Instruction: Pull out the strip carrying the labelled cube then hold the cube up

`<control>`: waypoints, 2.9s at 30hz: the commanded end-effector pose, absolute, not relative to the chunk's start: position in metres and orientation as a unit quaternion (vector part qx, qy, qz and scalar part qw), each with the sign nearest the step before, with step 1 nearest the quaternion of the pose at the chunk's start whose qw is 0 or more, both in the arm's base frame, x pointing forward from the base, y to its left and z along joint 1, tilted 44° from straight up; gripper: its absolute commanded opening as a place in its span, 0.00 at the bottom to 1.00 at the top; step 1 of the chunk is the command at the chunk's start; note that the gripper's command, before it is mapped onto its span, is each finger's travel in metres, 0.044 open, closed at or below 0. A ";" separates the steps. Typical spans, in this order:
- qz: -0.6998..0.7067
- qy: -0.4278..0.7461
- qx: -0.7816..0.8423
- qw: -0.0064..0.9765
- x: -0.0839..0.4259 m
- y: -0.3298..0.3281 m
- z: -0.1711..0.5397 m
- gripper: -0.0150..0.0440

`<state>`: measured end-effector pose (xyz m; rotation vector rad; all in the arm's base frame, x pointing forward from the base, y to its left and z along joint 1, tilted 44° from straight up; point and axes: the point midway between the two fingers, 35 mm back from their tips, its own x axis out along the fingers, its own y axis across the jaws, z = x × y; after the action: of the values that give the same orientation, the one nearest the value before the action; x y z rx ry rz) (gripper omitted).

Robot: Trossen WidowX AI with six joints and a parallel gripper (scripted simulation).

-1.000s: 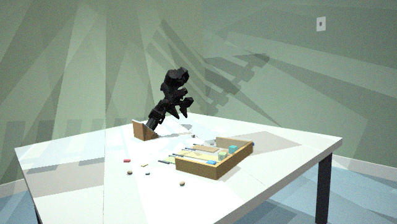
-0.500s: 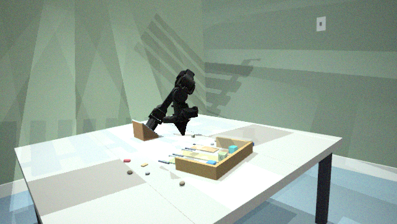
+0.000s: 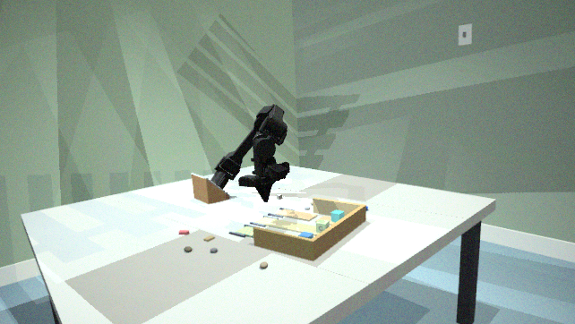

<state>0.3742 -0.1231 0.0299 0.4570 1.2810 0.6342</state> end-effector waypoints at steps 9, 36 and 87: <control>0.290 0.586 0.210 0.726 0.376 -0.107 0.013 0.25; 0.291 0.586 0.211 0.726 0.377 -0.078 -0.017 0.25; 0.291 0.586 0.211 0.726 0.378 -0.076 -0.019 0.25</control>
<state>0.3779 -0.0787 -0.0180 0.4605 1.2900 0.6390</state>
